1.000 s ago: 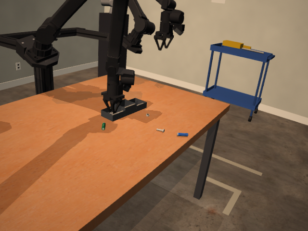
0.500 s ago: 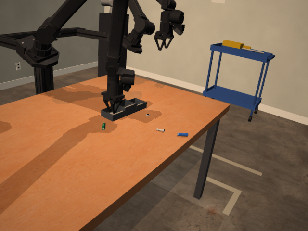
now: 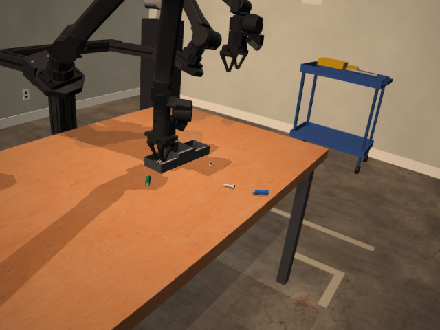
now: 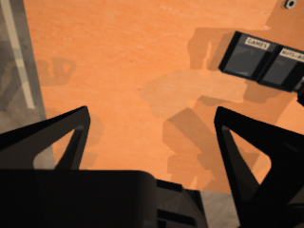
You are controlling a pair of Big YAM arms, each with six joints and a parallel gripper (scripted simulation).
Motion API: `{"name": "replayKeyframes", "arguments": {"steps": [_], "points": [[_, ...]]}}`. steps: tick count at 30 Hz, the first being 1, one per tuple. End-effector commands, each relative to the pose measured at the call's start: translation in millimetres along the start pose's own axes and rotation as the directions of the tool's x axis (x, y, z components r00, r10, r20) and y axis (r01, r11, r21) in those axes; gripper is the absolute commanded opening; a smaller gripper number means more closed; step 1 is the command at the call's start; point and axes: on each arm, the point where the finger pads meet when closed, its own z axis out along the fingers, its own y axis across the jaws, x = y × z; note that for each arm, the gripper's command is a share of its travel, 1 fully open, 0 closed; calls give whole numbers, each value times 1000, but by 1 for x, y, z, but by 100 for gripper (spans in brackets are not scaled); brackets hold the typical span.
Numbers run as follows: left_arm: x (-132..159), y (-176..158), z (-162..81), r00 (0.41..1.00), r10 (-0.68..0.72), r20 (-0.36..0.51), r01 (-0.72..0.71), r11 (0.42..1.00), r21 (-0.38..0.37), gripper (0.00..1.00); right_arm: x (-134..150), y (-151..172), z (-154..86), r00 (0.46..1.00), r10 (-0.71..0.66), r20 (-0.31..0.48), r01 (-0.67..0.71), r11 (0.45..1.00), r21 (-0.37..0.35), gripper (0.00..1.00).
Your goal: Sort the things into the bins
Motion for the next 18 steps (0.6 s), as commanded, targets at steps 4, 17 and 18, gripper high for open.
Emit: {"name": "replayKeyframes", "arguments": {"steps": [4,17,18], "points": [[6,2,3,1000,2,-14,-2,1000,-4,100,1,0,-1,1000,-6,5,6,1000,2,29],[6,2,3,1000,2,-14,-2,1000,-4,100,-1,2,-15,1000,-26,10,26,1000,2,29],[6,2,3,1000,2,-14,-2,1000,-4,100,-1,2,-16,1000,-21,10,21,1000,3,29]]}}
